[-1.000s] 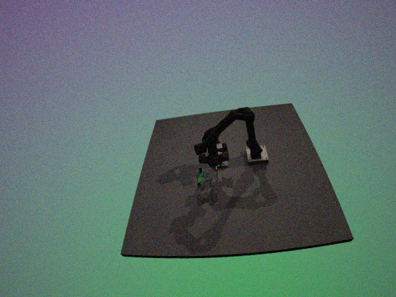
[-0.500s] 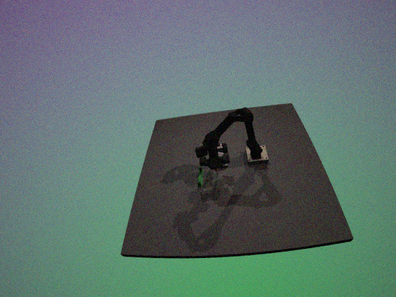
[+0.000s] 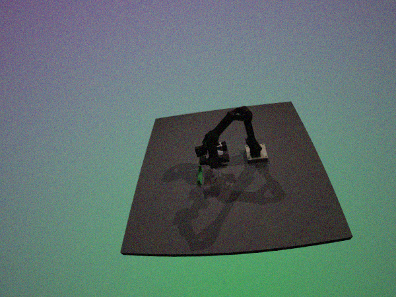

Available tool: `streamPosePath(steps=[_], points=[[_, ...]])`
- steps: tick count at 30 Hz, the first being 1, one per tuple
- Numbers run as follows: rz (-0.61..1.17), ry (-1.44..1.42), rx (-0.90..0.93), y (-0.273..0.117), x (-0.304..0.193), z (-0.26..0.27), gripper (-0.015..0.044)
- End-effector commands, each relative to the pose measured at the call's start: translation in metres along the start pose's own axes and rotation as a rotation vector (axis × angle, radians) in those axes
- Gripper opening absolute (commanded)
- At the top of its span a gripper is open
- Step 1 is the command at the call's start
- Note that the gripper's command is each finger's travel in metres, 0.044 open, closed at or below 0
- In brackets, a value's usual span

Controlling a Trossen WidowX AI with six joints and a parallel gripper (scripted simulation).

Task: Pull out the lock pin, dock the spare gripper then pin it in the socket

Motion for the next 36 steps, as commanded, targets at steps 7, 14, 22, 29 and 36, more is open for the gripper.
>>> streamPosePath(steps=[7, 14, 22, 29, 36], points=[[-0.004, 0.004, 0.005, 0.001, 0.001, 0.000, 0.0005], [-0.004, 0.004, 0.005, 0.001, 0.001, 0.000, 0.0000], [-0.083, 0.026, 0.012, -0.004, 0.001, -0.001, 0.0000], [-0.183, 0.050, 0.023, -0.009, 0.003, -0.003, 0.0000], [-0.205, 0.054, 0.030, -0.011, 0.006, -0.004, 0.0000]])
Point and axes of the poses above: the point midway between the two fingers, 35 mm back from their tips, its own y axis out along the fingers, its own z axis across the jaws, x = y × z, the point moved 2 cm from there along -y, back along the fingers, and after that the axes turned 5 degrees about y, right-handed, at the moved point
